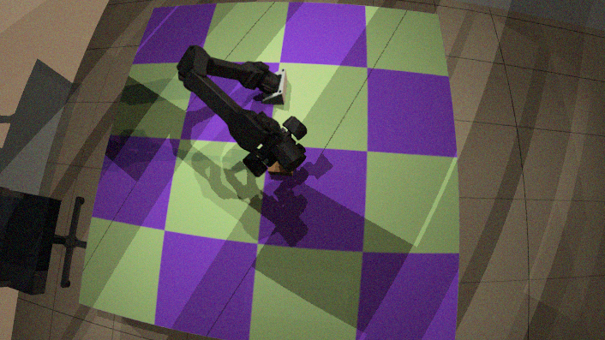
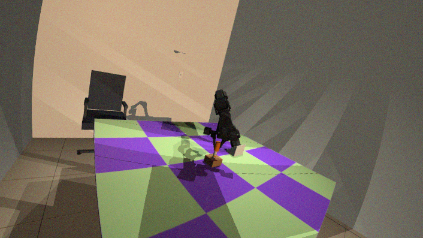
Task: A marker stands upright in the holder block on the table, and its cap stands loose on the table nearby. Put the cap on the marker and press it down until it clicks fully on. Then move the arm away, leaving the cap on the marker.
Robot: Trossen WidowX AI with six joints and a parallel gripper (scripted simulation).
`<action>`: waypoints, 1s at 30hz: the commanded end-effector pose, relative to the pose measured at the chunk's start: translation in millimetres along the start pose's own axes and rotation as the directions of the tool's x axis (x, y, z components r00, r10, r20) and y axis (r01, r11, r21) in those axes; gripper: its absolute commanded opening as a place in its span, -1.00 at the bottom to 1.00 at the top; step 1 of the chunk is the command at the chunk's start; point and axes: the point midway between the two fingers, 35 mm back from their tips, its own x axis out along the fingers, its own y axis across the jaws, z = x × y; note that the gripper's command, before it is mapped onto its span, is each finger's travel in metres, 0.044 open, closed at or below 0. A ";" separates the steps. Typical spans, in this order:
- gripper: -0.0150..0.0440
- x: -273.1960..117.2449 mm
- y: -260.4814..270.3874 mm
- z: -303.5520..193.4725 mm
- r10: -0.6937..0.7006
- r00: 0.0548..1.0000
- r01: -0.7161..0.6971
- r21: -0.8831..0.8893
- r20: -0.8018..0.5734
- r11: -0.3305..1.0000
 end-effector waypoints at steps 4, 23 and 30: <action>-0.49 10.3 -0.2 -0.7 -0.006 1.000 0.006 -0.007 -0.001 1.000; 0.13 23.0 0.2 -2.0 0.000 1.000 0.000 0.000 -0.003 1.000; 0.75 23.0 0.2 -2.0 0.000 1.000 0.000 0.000 -0.003 1.000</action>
